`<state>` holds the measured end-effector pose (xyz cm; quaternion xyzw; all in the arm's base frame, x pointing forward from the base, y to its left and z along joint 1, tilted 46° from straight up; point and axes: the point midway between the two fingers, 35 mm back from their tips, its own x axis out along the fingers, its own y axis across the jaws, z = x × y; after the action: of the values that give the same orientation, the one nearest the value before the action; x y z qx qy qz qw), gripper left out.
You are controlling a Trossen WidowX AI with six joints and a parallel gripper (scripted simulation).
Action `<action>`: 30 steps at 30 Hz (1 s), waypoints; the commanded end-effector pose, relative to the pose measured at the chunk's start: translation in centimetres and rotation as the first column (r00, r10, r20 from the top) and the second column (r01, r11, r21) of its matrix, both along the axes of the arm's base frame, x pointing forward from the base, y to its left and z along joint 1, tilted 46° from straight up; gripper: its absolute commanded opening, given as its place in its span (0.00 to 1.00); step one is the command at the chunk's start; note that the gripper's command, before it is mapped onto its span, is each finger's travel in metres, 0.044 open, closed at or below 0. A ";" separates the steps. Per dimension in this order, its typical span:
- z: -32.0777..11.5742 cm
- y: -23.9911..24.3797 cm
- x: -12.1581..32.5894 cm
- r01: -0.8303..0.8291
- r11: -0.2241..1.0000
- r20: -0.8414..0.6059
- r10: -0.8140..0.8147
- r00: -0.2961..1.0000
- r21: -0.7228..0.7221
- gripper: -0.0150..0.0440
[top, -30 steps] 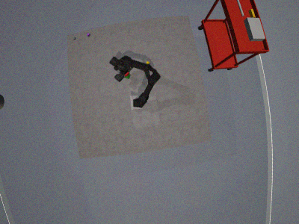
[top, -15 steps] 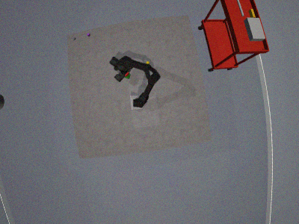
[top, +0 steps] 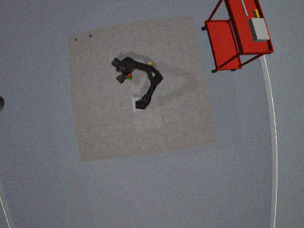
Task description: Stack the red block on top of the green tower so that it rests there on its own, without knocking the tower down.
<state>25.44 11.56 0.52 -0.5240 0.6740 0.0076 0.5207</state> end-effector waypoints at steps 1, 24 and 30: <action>0.0 0.0 0.0 0.000 1.000 -0.001 0.000 1.000 -0.001 0.70; 0.0 0.0 0.0 0.000 1.000 -0.001 0.000 1.000 -0.001 1.00; 0.0 0.0 0.0 0.000 1.000 -0.001 0.000 1.000 -0.001 1.00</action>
<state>25.44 11.56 0.52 -0.5241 0.6739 0.0075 0.5207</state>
